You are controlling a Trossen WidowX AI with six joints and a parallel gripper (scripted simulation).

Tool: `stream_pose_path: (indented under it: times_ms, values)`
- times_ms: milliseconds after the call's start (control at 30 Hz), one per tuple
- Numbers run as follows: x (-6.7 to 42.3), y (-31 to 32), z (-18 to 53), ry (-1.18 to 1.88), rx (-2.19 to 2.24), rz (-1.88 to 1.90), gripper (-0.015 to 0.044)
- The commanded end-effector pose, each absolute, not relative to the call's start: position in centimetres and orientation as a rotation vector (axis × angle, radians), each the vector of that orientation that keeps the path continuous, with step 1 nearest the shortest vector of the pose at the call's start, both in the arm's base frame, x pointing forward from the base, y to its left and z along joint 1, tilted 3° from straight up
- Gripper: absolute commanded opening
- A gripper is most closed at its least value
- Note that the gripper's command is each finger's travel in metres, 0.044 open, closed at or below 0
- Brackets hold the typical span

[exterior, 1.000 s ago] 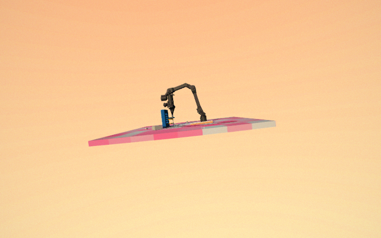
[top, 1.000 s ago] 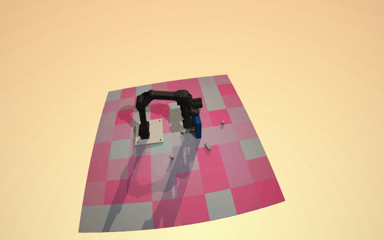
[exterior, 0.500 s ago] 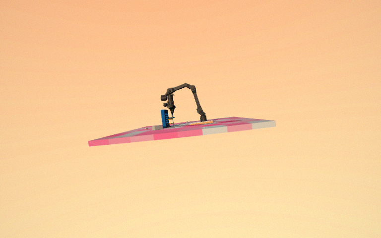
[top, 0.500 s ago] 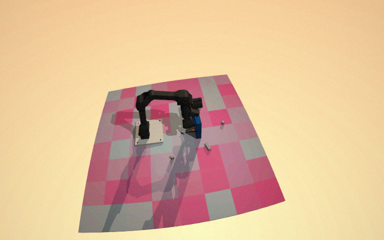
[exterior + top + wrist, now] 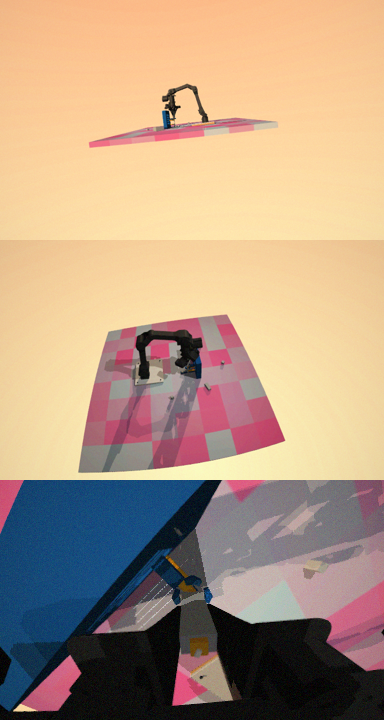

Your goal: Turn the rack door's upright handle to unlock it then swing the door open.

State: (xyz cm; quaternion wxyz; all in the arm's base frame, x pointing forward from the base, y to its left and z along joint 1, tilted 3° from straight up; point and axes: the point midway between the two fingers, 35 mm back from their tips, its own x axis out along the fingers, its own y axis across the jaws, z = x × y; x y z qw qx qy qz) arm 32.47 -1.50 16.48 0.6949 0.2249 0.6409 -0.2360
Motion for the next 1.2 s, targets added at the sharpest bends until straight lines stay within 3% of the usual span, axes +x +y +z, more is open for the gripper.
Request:
stream_pose_path:
  times_ms: [0, 667, 1000, 1167]
  values:
    - [32.47, -1.49, 16.45, 1.381, 0.671, -0.683, 0.0010]
    - [32.47, -1.50, 16.45, 0.986, 1.424, -1.372, 0.0010]
    - [32.47, -1.50, 16.45, 0.968, 1.448, -1.394, 0.0010]
    - [32.47, -1.50, 16.45, 0.968, 1.448, -1.394, 0.0141]
